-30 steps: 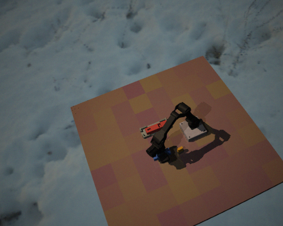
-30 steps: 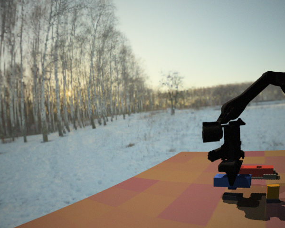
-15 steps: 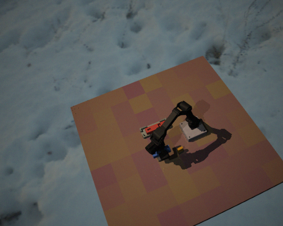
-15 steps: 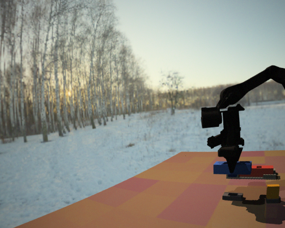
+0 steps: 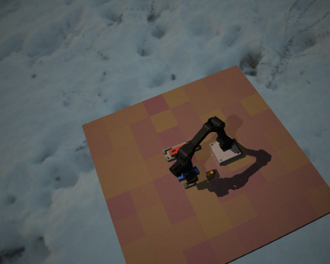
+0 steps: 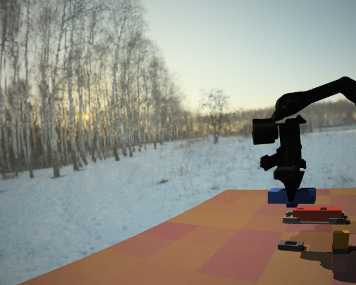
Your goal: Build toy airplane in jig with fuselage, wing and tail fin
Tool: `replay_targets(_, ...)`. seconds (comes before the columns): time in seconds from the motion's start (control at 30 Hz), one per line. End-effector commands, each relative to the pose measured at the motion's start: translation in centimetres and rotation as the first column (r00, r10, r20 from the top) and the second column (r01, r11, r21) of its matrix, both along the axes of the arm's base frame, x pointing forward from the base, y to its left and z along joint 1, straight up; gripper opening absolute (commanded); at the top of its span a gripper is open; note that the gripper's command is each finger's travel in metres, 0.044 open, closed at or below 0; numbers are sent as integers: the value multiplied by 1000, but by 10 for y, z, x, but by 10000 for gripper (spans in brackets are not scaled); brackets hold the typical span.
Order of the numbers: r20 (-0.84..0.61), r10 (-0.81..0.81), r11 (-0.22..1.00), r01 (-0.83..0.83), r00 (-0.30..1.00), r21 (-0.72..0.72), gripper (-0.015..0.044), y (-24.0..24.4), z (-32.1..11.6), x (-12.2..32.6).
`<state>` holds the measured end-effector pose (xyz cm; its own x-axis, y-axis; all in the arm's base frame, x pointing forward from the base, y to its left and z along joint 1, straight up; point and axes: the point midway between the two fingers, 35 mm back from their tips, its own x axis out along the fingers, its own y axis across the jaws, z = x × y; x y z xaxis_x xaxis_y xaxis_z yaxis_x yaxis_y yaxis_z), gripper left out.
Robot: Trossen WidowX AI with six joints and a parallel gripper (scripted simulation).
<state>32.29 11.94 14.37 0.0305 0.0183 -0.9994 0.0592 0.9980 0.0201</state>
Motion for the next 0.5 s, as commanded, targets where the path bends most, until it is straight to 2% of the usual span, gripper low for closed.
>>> replay_targets(0.0,4,-43,999,43,999,-1,0,-8,2,1)
replay_targets(0.47,0,-282,959,282,959,2,0,-54,-5,1)
